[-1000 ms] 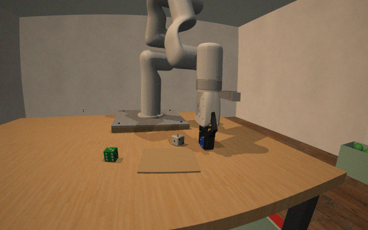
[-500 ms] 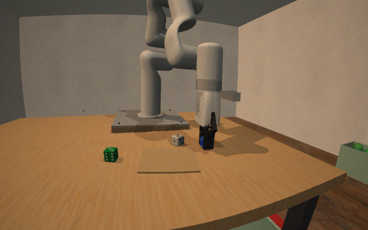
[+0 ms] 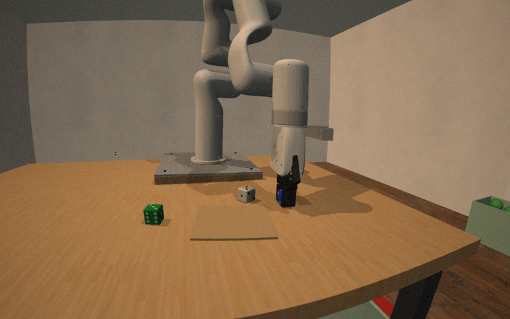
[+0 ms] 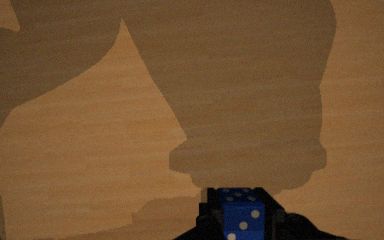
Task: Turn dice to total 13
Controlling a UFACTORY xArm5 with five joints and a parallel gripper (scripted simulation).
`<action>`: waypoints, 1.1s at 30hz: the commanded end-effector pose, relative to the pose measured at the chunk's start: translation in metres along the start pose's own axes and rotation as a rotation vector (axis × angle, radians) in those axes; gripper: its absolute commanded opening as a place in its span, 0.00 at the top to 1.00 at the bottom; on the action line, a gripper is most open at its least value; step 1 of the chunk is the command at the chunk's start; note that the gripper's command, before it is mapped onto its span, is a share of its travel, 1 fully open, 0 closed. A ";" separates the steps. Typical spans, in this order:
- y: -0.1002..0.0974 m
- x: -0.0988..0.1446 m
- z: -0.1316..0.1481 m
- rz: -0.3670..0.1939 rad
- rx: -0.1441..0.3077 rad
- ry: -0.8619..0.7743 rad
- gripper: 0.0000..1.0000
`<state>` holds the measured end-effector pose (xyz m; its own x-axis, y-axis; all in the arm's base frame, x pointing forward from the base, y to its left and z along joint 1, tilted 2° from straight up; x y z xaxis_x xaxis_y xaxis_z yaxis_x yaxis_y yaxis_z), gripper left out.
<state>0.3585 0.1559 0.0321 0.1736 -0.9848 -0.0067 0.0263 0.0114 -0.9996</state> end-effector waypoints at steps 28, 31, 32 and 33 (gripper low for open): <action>-0.028 0.000 0.001 0.001 0.003 0.000 0.73; -0.043 0.000 0.001 0.001 0.003 0.000 0.73; -0.051 0.000 0.001 0.001 0.003 0.000 0.73; -0.059 0.000 0.001 0.001 0.003 0.000 0.73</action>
<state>0.3571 0.1550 0.0668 0.1736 -0.9848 -0.0061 0.0242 0.0105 -0.9997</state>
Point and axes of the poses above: the point where the finger pads meet when closed, its own y axis out along the fingers, its own z axis across the jaws, x = y × z, the point moved 3 cm from there along -y, back along the fingers, and after that the axes turned 12 degrees about -y, right-handed, at the moved point
